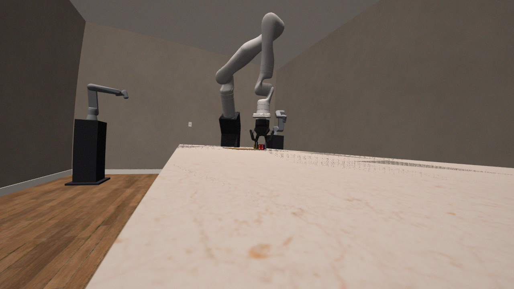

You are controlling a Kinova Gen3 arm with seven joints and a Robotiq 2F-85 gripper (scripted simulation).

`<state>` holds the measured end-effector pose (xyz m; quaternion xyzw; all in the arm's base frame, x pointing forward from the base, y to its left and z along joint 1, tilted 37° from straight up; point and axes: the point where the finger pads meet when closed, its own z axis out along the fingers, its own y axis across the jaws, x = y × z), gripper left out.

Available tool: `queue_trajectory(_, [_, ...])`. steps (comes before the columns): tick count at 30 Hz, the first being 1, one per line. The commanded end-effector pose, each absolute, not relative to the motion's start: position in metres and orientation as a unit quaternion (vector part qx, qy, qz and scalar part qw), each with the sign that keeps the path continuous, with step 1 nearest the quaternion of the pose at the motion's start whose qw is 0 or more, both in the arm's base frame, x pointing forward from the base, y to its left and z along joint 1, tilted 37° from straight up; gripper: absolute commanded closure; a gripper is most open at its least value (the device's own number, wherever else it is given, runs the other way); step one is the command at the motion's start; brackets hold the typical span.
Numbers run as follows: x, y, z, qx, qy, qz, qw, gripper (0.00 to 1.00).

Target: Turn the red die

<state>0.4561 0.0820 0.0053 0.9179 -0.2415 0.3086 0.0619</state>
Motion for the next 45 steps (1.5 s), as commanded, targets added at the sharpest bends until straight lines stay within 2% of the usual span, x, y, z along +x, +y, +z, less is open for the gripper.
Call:
queue_trajectory(1, [0.4572, 0.0835, 0.0045, 0.918, -0.239, 0.309, 0.061, 0.54])
queue_trajectory(20, [0.4572, 0.0835, 0.0045, 0.918, -0.239, 0.309, 0.061, 0.54])
queue_trajectory(21, [0.4572, 0.0835, 0.0045, 0.918, -0.239, 0.309, 0.061, 0.74])
queue_trajectory(45, [0.4572, 0.0835, 0.0045, 0.918, -0.239, 0.309, 0.061, 0.74])
